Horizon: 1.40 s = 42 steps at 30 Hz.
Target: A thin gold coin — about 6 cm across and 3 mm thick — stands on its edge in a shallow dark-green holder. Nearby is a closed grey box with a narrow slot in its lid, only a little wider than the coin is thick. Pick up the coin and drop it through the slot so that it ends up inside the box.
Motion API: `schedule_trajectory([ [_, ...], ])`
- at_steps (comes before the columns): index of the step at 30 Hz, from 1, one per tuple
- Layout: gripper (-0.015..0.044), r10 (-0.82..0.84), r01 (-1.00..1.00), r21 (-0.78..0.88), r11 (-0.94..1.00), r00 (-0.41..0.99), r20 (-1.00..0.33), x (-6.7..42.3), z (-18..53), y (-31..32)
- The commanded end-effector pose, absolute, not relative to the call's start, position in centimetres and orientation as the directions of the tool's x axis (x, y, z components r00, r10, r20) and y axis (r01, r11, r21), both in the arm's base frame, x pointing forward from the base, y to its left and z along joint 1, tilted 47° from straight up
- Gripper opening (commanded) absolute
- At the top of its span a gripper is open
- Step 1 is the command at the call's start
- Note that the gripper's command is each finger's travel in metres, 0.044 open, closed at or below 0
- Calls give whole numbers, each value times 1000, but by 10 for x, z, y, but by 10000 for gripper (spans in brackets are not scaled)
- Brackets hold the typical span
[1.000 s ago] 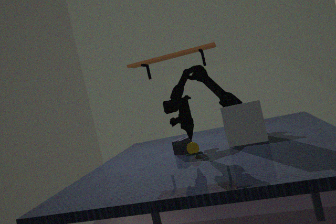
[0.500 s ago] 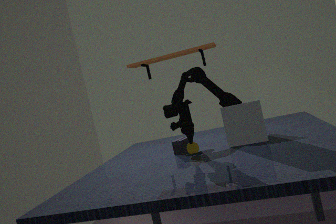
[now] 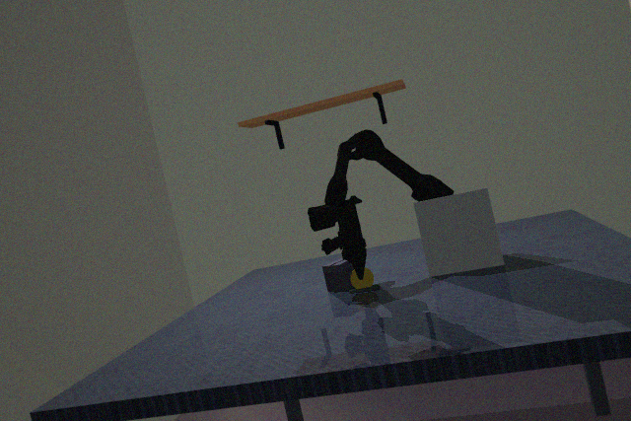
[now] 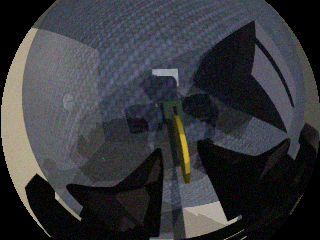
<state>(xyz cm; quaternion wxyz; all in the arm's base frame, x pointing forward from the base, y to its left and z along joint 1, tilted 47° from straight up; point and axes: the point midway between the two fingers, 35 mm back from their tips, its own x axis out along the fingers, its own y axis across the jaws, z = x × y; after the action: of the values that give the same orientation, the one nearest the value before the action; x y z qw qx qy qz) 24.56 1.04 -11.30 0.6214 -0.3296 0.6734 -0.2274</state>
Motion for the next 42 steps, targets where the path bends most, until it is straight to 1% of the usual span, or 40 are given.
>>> schedule_trajectory([
  [1,161,-730,-165,-718,676,-11,-684,244,-117,5],
  [14,161,-732,-165,-721,673,-12,-681,243,-128,-9],
  [20,3,-732,-165,-721,673,-12,-681,243,-128,-9],
  [30,0,-732,-165,-720,674,-12,-682,243,-127,-8],
  [42,0,-728,-166,-716,678,-11,-686,247,-110,14],
])
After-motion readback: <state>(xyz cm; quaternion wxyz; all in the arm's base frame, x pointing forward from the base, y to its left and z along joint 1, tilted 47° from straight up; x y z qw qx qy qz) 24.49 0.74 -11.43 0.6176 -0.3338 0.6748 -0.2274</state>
